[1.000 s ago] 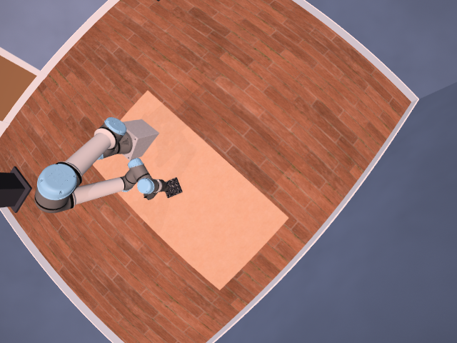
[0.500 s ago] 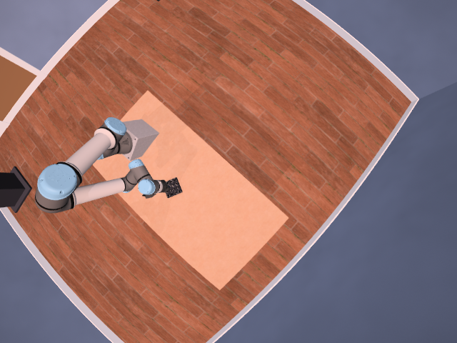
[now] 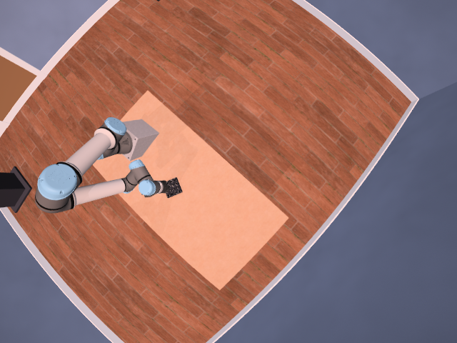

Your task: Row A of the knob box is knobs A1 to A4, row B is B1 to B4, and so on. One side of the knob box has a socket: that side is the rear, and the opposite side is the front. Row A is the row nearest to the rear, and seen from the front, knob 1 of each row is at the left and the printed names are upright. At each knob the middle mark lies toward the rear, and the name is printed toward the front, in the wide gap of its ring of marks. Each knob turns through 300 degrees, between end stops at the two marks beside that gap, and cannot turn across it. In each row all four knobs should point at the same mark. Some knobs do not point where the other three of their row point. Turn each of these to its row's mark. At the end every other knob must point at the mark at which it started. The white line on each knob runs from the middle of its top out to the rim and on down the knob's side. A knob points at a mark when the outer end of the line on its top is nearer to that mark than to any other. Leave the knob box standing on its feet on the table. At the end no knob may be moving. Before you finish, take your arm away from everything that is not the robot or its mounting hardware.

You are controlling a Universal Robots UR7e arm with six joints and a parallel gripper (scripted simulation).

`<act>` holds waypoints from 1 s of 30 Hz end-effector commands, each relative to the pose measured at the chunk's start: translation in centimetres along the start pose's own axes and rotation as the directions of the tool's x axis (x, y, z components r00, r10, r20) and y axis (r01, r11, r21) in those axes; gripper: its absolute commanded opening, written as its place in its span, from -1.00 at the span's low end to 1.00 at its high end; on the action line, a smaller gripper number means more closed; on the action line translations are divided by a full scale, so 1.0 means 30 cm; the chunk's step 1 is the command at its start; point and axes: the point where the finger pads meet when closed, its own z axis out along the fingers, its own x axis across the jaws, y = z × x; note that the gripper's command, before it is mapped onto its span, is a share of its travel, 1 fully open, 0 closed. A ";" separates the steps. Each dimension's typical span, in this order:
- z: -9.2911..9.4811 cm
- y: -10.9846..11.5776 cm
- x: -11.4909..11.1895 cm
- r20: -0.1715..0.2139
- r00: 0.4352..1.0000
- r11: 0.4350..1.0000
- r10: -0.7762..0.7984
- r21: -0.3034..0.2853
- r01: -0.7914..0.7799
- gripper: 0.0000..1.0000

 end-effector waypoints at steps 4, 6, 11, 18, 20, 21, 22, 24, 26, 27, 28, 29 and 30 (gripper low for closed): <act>-0.001 0.000 -0.001 0.000 0.998 0.998 0.058 0.001 -0.058 -0.40; -0.001 0.000 -0.001 0.000 0.998 0.998 0.065 0.001 -0.065 -0.40; -0.001 0.000 -0.001 0.000 0.997 0.997 0.074 0.001 -0.074 -0.40; -0.001 0.000 -0.001 0.000 0.997 0.997 0.083 0.001 -0.083 -0.40; -0.001 0.000 -0.001 0.000 0.996 0.996 0.084 0.001 -0.084 -0.40; -0.001 0.000 -0.001 0.000 0.996 0.996 0.084 0.001 -0.084 -0.40; -0.001 0.000 -0.001 0.000 0.996 0.996 0.084 0.001 -0.084 -0.40; -0.001 0.000 -0.001 0.000 0.996 0.996 0.084 0.001 -0.084 -0.40; -0.001 0.000 -0.001 0.000 0.996 0.996 0.084 0.001 -0.084 -0.40; -0.001 0.000 -0.001 0.000 0.996 0.996 0.084 0.001 -0.084 -0.40; -0.001 0.000 -0.001 0.000 0.996 0.996 0.084 0.001 -0.084 -0.40; -0.001 0.000 -0.001 0.000 0.996 0.996 0.084 0.001 -0.084 -0.40; -0.001 0.000 -0.001 0.000 0.996 0.996 0.084 0.001 -0.084 -0.40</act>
